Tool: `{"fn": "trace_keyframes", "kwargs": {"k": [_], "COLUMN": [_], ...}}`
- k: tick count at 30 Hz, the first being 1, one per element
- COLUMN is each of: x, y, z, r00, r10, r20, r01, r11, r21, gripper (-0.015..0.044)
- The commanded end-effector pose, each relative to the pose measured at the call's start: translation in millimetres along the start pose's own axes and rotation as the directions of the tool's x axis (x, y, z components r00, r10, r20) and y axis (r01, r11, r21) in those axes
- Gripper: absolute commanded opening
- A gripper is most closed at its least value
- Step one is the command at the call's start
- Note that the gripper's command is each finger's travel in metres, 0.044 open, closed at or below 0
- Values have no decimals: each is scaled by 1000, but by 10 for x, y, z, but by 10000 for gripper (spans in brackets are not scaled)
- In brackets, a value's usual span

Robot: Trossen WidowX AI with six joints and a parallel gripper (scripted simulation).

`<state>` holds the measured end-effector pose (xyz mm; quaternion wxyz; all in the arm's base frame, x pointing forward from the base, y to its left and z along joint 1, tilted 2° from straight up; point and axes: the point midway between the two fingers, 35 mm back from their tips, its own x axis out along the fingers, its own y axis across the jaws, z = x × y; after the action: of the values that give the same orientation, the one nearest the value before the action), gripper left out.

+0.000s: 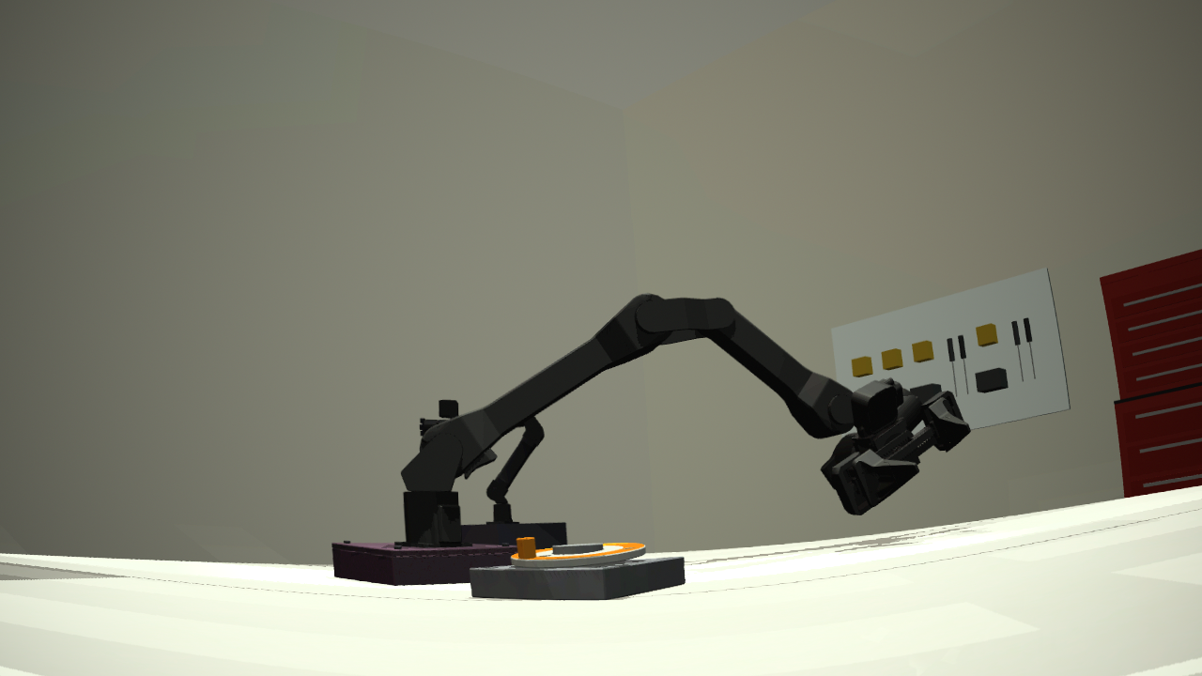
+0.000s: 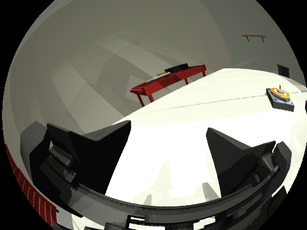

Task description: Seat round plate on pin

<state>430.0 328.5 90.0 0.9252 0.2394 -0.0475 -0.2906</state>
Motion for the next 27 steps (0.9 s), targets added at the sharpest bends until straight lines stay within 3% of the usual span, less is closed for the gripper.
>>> {"fn": "trace_keyframes", "kwargs": {"k": [1,5,10,15,18,27], "x": [31,617,1025,1590,1721,1908], "y": [-10,-287,-569,-1197,-1434,-2586], "z": [6,160,341,716,849,1475], "r00": [1000,982,952,858,814,540], "r10": [-4,-103,-196,-362,-413,-578], "r20": [-8,-159,-237,-365,-408,-612], "r01": [4,57,80,57,30,-191], "r11": [1000,961,902,773,732,624], "r21": [-13,-271,-424,-632,-681,-757], "gripper": [374,269,137,6,0,0]}}
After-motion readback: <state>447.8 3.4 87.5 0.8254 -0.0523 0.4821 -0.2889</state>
